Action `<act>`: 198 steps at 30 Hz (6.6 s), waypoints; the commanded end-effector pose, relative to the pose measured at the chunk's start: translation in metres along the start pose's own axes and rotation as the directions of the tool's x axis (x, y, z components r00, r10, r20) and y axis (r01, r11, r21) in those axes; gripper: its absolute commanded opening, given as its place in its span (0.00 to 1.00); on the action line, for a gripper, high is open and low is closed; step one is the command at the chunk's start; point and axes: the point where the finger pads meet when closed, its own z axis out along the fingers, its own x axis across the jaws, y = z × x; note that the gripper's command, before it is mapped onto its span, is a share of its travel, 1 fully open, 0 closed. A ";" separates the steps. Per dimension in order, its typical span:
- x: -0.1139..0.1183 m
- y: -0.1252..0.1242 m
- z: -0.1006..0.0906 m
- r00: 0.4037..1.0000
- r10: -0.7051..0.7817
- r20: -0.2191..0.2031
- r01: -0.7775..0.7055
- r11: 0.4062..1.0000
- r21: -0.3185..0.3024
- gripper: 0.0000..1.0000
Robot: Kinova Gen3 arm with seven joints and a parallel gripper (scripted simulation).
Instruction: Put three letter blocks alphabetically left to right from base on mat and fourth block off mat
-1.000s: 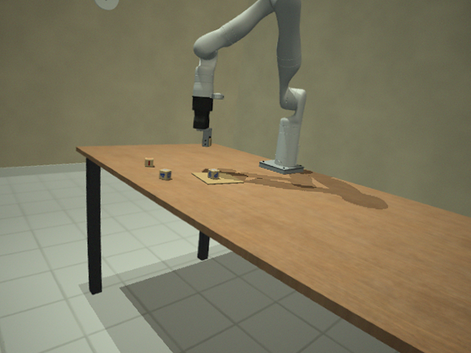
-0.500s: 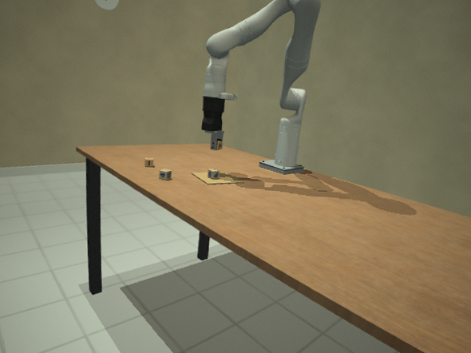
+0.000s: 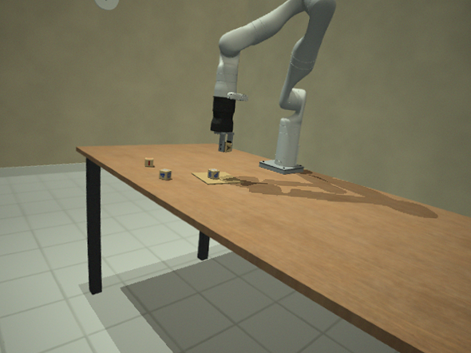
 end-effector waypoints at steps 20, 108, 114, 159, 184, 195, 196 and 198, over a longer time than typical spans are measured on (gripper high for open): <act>0.002 -0.023 -0.002 0.998 0.061 -0.008 -0.061 0.998 -0.001 0.57; 0.005 -0.024 0.093 0.998 0.063 -0.008 -0.063 0.998 -0.001 0.57; 0.005 -0.024 0.093 0.998 0.063 -0.008 -0.063 0.998 -0.001 0.57; 0.005 -0.024 0.097 0.998 0.063 -0.008 -0.063 0.998 -0.001 0.57; 0.005 -0.024 0.097 0.998 0.063 -0.008 -0.063 0.998 -0.001 0.81; 0.005 -0.024 0.097 0.998 0.063 -0.008 -0.063 0.998 -0.001 0.87; 0.005 -0.024 0.097 0.998 0.063 -0.008 -0.063 0.998 -0.001 0.87; 0.005 -0.024 0.096 0.998 0.062 -0.008 -0.062 0.998 -0.001 0.87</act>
